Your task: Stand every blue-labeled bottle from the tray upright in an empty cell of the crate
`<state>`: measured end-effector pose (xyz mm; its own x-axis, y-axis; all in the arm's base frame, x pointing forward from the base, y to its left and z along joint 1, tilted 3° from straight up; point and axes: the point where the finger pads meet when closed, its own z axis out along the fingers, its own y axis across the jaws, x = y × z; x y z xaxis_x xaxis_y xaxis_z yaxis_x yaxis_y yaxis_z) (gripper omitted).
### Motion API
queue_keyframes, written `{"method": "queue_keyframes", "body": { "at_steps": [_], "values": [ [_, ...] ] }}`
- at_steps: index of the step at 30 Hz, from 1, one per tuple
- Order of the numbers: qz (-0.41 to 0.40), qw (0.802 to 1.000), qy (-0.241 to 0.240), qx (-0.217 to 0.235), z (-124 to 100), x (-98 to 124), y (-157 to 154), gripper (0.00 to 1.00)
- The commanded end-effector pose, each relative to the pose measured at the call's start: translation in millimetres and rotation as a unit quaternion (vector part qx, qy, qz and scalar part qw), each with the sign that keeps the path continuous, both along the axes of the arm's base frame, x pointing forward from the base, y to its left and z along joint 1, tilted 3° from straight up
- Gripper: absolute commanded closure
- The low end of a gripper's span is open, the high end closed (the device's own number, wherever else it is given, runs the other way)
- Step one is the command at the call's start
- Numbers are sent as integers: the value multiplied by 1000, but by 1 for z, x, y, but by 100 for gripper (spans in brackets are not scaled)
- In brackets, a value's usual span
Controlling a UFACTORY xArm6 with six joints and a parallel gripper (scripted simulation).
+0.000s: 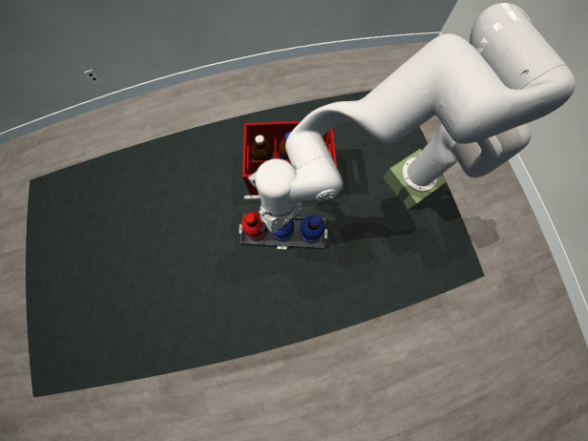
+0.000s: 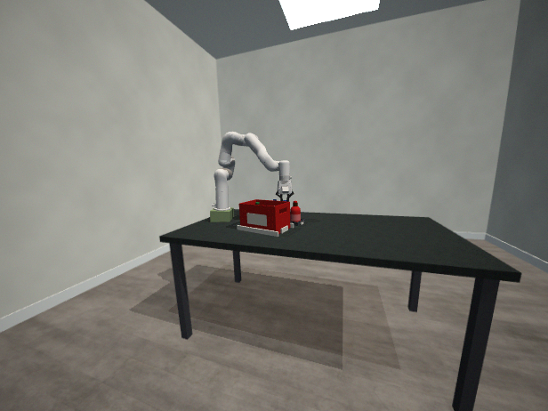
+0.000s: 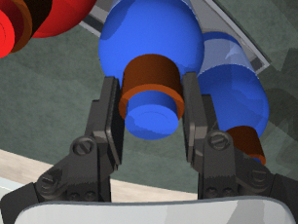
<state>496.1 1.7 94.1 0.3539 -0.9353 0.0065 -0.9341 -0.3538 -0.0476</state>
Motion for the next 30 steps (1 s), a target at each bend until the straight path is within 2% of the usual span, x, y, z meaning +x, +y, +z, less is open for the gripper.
{"method": "queue_keyframes", "body": {
  "at_steps": [1,30],
  "values": [
    [0,1000,-2,0,2,1,0,100],
    [0,1000,-2,0,5,1,0,100]
  ]
}}
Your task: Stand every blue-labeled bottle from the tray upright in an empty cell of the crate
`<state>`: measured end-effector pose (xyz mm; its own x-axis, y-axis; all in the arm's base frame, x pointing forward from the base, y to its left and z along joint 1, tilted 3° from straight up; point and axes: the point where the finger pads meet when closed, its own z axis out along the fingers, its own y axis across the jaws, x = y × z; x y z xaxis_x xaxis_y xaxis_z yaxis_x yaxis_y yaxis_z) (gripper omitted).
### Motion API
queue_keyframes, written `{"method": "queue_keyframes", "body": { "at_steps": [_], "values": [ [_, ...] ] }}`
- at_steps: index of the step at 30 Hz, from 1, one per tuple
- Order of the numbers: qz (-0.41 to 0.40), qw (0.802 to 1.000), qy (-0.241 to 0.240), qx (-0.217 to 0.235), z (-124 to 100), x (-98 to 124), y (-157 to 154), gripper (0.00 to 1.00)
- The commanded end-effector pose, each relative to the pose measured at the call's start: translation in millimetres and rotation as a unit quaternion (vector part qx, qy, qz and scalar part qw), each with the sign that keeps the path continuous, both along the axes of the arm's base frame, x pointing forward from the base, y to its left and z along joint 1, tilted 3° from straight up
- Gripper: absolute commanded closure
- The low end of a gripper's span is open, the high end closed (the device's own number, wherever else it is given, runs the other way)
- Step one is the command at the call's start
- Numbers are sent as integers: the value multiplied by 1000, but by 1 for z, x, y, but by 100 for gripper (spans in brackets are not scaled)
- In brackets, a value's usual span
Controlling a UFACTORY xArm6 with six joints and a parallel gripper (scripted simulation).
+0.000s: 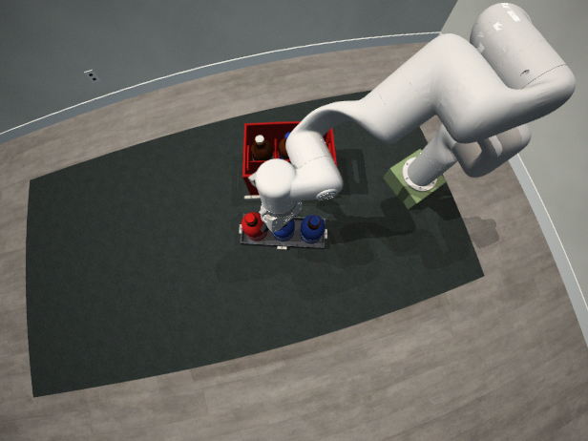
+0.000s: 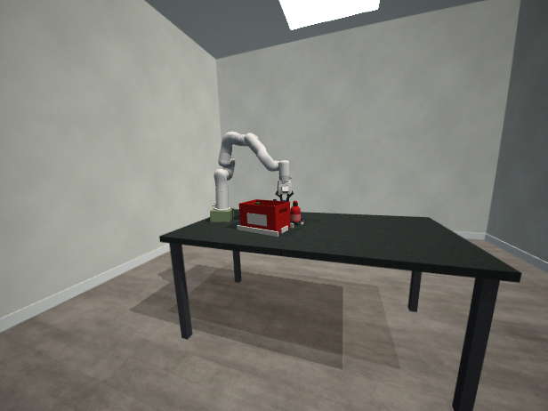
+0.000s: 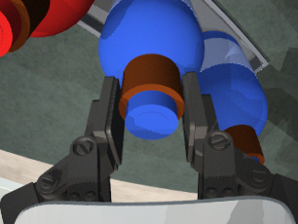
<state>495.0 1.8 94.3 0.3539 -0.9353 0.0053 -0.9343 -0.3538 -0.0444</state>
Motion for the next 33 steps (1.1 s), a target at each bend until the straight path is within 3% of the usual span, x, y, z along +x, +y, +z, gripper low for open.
{"method": "queue_keyframes", "body": {
  "at_steps": [1,33],
  "values": [
    [0,1000,-4,0,6,2,0,100],
    [0,1000,-4,0,35,0,2,100]
  ]
}}
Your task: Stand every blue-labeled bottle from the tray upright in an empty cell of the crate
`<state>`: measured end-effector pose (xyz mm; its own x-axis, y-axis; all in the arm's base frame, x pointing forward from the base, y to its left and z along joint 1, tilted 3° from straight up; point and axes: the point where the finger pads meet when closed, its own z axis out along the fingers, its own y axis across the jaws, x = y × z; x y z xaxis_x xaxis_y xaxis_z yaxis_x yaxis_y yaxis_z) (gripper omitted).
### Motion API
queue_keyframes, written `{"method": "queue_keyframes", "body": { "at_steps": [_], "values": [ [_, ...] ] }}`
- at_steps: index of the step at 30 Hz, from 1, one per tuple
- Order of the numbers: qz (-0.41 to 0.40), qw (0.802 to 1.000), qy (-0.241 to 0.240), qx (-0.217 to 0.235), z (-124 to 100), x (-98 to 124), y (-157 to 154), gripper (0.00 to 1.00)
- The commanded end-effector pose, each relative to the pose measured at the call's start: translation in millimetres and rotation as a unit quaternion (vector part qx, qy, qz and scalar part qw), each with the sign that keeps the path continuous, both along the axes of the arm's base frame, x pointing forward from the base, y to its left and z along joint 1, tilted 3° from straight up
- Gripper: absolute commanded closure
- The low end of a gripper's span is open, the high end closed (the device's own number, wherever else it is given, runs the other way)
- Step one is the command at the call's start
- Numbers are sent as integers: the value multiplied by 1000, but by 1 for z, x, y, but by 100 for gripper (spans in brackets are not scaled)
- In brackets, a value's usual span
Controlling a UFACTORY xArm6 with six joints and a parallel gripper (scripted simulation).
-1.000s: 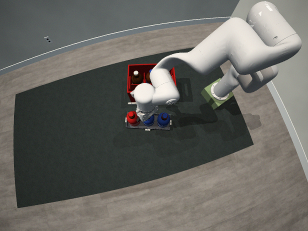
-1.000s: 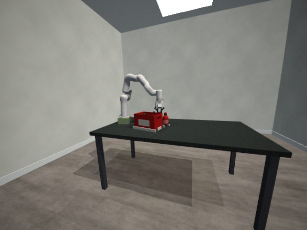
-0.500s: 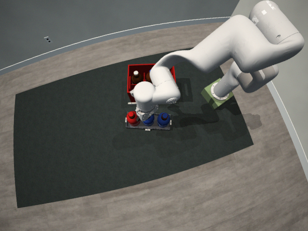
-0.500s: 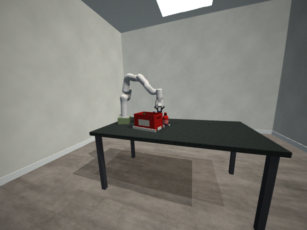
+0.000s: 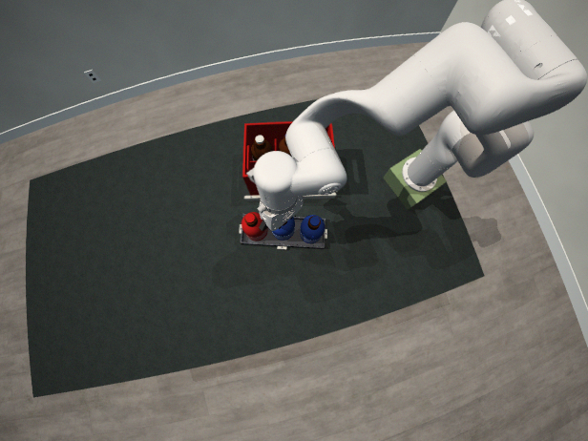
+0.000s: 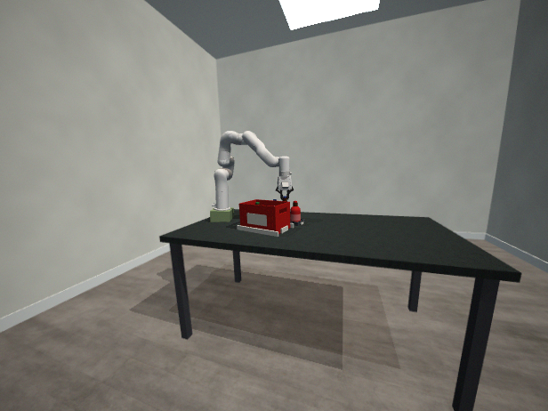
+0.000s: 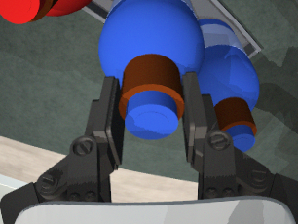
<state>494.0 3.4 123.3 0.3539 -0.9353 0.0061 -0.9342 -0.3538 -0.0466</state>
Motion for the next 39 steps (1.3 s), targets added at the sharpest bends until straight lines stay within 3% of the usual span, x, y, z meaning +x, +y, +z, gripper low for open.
{"method": "queue_keyframes", "body": {
  "at_steps": [1,39],
  "values": [
    [0,1000,-3,0,7,1,0,100],
    [0,1000,-3,0,13,1,1,100]
  ]
}}
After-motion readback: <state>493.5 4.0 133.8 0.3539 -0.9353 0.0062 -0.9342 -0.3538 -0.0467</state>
